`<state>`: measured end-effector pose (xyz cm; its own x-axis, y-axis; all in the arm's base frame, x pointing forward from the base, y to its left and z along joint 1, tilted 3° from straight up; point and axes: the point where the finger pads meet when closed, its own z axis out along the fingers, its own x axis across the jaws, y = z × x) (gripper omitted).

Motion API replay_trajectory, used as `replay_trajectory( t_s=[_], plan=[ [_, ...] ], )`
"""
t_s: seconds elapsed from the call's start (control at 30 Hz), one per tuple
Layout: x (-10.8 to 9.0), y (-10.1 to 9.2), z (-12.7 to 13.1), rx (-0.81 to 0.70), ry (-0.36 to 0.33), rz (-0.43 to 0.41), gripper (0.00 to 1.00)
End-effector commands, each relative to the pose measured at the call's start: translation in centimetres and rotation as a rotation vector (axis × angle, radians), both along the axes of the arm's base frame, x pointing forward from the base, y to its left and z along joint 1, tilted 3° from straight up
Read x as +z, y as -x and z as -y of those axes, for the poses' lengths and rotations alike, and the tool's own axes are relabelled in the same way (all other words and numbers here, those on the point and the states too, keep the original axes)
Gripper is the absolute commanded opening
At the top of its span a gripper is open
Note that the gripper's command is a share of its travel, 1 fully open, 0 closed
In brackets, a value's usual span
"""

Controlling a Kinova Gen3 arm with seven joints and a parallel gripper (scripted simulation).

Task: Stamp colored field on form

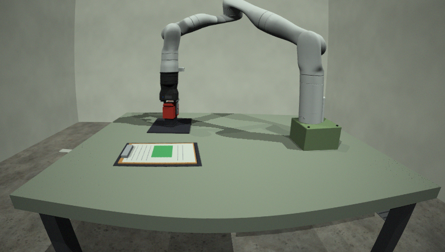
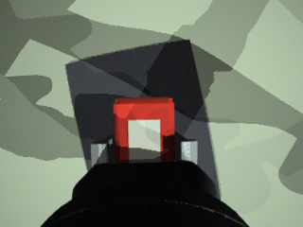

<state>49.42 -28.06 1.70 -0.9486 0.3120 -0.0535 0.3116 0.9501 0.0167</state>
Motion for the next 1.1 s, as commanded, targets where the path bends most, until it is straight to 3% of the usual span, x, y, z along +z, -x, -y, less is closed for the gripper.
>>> replay_trajectory(
  t_s=[0.0,0.27,0.6,1.07],
  plan=[
    [0.1,-0.1,0.0,0.000,0.001,0.002,0.61],
    [0.4,0.0,0.0,0.000,0.001,0.002,0.61],
    [4.0,0.2,0.0,0.000,0.001,0.002,0.61],
    [4.1,-0.2,-0.9,0.008,0.002,0.001,0.61]
  ],
)
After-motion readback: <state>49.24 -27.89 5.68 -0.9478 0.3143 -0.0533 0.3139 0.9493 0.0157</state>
